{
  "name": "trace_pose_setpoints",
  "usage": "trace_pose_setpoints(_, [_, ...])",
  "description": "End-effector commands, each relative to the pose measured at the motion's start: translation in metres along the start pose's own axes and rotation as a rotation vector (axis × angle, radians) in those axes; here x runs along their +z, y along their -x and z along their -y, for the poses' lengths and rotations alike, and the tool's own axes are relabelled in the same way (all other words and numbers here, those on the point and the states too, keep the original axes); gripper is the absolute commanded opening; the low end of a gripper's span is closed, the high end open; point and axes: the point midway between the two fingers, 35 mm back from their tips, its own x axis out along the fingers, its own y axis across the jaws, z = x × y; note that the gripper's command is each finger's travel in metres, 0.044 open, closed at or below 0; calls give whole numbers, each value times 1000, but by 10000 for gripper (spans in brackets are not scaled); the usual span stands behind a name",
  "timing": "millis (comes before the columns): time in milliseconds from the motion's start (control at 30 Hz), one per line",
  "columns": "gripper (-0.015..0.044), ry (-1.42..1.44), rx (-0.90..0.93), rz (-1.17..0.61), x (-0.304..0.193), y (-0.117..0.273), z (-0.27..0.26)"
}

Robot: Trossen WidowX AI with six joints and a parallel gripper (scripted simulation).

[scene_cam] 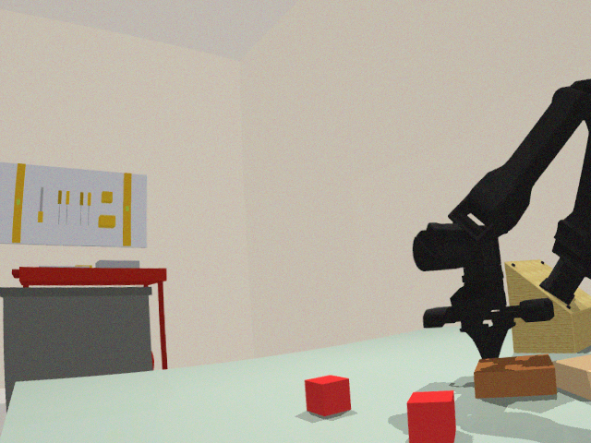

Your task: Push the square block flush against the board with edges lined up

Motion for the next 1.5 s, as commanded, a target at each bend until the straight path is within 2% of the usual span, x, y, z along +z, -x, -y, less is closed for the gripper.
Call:
trace_pose_setpoints(0, [0,-1,7,-1,6,-1,-1])
trace_pose_setpoints(667, [0,0,7,0,32,-1,-4])
trace_pose_setpoints(1467, [0,-1,9,-2,-3,-3,-2])
